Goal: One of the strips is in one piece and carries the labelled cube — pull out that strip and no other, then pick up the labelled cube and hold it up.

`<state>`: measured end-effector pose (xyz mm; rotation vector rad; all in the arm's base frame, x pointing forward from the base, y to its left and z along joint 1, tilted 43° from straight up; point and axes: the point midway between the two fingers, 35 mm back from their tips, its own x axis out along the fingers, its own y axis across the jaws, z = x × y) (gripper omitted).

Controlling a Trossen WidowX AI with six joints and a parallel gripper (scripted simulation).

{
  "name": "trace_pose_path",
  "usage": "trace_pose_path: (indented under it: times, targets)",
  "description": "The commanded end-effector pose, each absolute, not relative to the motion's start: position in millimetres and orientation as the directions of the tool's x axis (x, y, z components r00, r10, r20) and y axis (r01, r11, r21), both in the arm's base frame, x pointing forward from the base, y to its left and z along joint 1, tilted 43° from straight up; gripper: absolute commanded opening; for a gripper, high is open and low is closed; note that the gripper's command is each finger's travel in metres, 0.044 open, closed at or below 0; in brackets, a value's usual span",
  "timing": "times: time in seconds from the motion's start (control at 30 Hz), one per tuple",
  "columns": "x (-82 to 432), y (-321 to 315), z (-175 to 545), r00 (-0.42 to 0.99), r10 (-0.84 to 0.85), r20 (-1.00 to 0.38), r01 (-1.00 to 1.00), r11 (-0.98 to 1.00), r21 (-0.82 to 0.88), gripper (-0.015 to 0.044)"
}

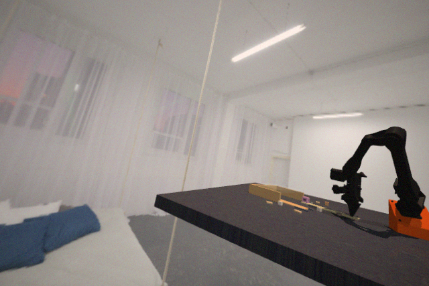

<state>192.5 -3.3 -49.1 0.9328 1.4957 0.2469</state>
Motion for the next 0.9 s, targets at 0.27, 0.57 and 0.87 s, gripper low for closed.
trace_pose_path:
  times: [0.27, 0.57, 0.87]
  targets:
    - [173.4, 6.8, -48.9, 0.096, 0.676, -0.730, 0.402, 0.645, 0.650, 0.0000]
    - [173.4, 6.8, -48.9, 0.096, 0.676, -0.730, 0.402, 0.645, 0.650, 0.0000]
    - [173.4, 6.8, -48.9, 0.096, 0.676, -0.730, 0.402, 0.645, 0.650, 0.0000]
